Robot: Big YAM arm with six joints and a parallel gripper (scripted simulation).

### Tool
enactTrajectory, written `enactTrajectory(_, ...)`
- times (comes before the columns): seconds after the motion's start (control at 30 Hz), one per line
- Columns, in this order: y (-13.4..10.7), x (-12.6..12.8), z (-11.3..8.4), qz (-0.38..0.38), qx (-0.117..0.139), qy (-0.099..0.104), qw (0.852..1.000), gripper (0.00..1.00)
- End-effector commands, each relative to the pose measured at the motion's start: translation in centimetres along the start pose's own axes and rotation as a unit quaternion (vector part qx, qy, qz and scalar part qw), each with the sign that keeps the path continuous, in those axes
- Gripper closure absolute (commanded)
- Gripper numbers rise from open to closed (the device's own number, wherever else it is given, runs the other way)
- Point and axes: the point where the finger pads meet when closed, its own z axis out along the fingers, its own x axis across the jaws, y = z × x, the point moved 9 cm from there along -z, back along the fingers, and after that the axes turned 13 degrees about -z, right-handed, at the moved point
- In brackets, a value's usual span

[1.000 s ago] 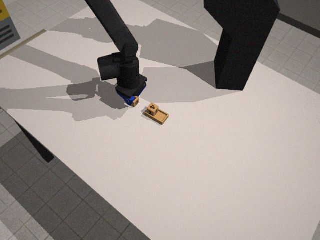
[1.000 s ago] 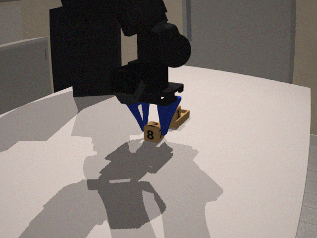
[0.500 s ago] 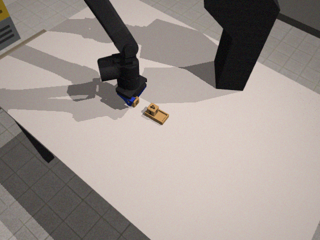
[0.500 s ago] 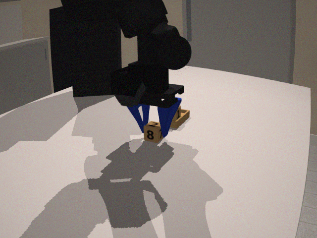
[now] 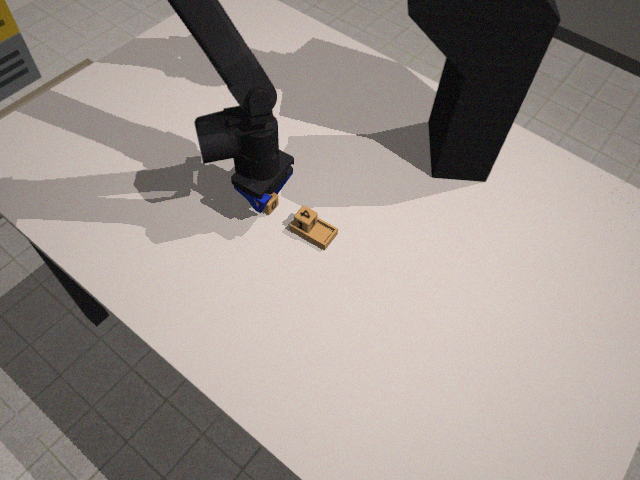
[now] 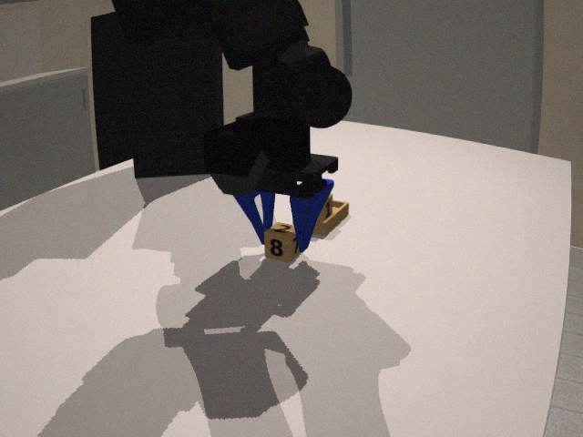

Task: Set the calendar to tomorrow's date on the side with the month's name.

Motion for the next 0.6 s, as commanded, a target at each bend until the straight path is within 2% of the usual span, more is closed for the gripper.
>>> enactTrajectory(0.0,0.17,-0.35,0.5,-0.002,-0.003,-0.003,1.0,0.53)
enactTrajectory(0.37,0.17,-0.35,0.5,-0.002,-0.003,-0.003,1.0,0.53)
enactTrajectory(0.4,0.17,-0.35,0.5,-0.002,-0.003,-0.003,1.0,0.73)
enactTrajectory(0.57,0.17,-0.35,0.5,-0.002,-0.003,-0.003,1.0,0.73)
